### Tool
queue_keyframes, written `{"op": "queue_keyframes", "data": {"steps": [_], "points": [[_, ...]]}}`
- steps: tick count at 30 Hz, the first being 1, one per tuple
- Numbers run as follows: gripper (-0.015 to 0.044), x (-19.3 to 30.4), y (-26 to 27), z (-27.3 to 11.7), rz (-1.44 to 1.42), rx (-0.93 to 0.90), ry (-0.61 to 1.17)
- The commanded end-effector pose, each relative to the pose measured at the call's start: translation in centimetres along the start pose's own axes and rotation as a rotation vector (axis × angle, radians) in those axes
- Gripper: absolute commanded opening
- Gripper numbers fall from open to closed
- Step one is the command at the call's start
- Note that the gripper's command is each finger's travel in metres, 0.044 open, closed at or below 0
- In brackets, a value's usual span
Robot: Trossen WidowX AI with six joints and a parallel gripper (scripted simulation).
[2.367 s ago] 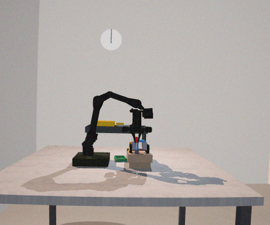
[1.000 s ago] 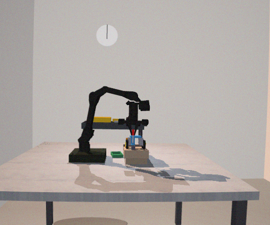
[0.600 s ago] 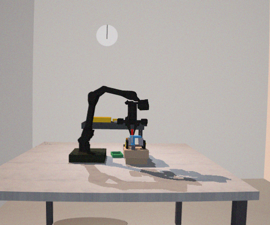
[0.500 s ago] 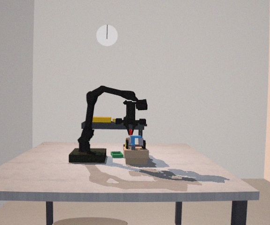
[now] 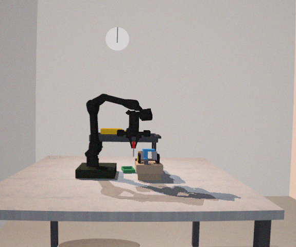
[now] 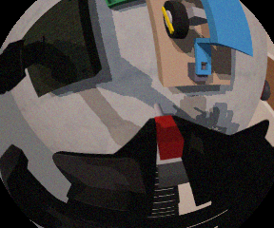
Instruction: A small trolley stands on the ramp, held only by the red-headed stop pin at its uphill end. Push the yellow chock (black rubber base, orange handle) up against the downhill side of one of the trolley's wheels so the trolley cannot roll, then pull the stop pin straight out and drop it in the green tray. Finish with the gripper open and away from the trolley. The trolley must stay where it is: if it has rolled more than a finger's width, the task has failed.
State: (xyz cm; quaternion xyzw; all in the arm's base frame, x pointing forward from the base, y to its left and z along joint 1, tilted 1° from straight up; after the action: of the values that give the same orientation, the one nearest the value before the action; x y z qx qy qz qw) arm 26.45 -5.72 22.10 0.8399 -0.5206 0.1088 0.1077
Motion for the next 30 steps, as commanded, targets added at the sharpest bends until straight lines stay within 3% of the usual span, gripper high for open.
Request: {"op": "queue_keyframes", "data": {"steps": [1, 30], "points": [[0.0000, -0.3, 1.1, 0.1, -0.003, 0.002, -0.002], [0.0000, -10.0, -1.9, -1.3, -0.003, 0.005, -0.011]]}}
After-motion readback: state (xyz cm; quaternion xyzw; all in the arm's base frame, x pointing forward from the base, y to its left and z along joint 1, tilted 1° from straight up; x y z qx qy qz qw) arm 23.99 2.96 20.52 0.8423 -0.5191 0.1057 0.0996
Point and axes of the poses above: the point midway between the two fingers, 35 mm back from their tips, its own z axis out along the fingers, its own y axis across the jaws, x = y × z, the point moved 6 cm from there along -z, back along the fingers, and after that the axes turned 15 degrees about -z, right-handed, at the moved point
